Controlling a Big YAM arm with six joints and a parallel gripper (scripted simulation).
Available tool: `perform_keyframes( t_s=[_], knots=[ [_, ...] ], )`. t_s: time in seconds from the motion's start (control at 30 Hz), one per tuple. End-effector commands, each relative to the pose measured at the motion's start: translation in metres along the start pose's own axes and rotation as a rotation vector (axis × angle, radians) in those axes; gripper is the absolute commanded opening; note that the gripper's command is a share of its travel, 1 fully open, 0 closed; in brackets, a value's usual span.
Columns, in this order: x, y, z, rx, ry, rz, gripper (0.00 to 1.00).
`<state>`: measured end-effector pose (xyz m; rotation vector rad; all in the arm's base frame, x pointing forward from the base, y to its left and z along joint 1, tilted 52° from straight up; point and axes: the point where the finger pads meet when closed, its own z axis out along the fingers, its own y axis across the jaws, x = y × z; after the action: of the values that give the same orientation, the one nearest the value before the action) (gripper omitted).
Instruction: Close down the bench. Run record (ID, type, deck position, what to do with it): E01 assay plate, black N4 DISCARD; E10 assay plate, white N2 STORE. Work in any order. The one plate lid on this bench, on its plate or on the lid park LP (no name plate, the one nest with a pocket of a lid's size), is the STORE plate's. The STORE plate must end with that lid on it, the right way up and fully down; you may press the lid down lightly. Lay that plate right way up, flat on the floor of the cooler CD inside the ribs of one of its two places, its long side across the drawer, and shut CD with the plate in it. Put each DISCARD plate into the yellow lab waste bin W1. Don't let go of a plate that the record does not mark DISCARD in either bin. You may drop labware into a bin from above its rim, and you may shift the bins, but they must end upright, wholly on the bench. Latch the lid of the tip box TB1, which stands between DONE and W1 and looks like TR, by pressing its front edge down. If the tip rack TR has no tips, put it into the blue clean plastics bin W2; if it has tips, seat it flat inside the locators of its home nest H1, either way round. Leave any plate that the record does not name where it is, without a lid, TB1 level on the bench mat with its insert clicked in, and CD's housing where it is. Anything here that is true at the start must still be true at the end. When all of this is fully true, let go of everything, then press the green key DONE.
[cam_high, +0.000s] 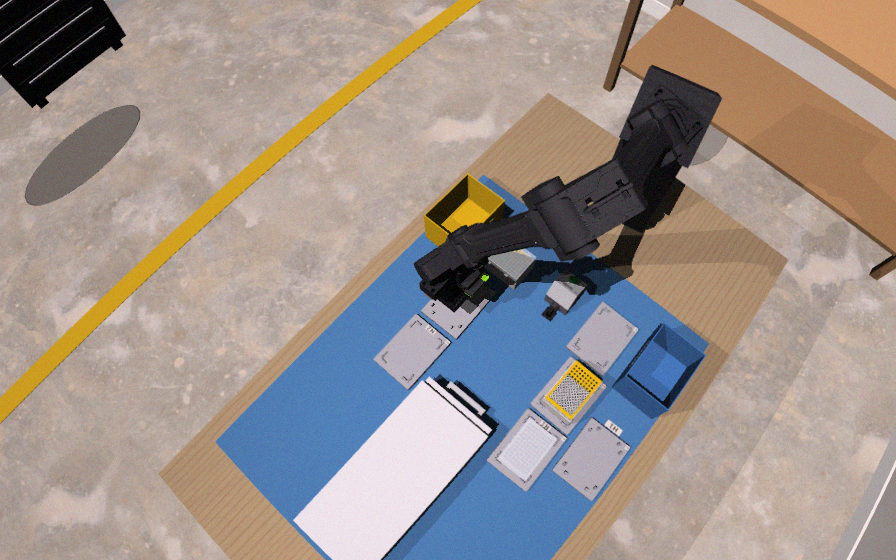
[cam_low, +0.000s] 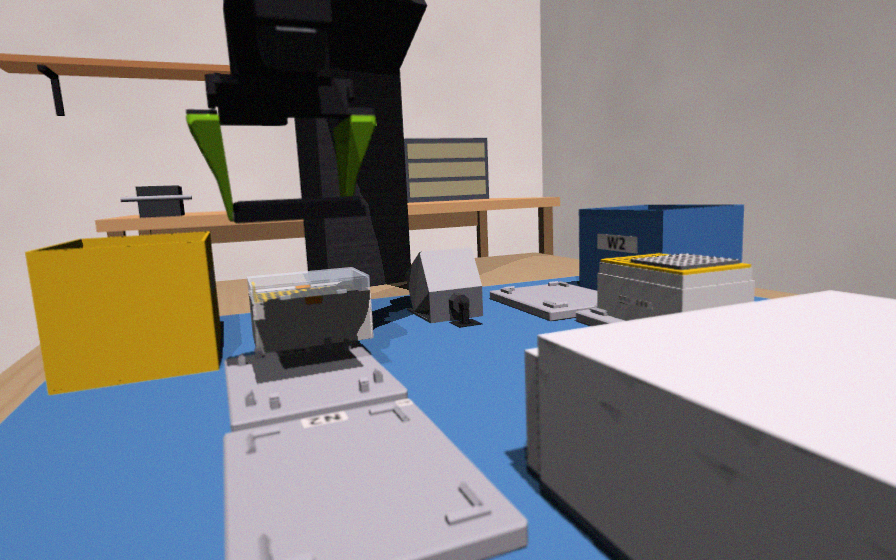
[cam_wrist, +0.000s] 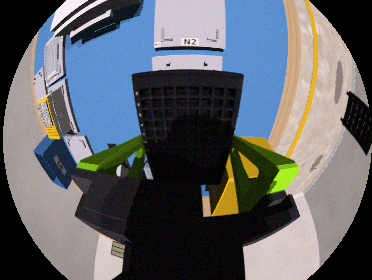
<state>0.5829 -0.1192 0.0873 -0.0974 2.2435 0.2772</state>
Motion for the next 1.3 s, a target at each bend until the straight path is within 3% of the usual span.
perform_keyframes(
  t_s=[0.0, 0.37, 0.43, 0.47, 0.57, 0.93, 1.0, 1.03, 1.1, 1.27],
  knots=[
    [0.011, -0.017, -0.004, 0.017, -0.004, 0.044, 0.0],
    [0.035, -0.034, -0.004, 0.017, -0.003, 0.023, 0.0],
    [0.035, -0.034, -0.004, 0.017, -0.003, 0.023, 0.0],
    [0.016, -0.024, -0.011, 0.012, -0.033, -0.008, 0.0],
    [0.044, -0.04, -0.005, 0.018, -0.003, 0.023, 0.0],
    [0.069, -0.056, -0.005, 0.018, -0.002, 0.024, 0.0],
    [0.069, -0.056, -0.005, 0.018, -0.002, 0.024, 0.0],
    [0.053, -0.049, -0.007, 0.011, -0.025, -0.005, 0.0],
    [0.073, -0.062, -0.005, 0.019, -0.006, 0.022, 0.0],
    [0.087, -0.068, -0.006, 0.018, -0.001, 0.026, 0.0]
  ],
)
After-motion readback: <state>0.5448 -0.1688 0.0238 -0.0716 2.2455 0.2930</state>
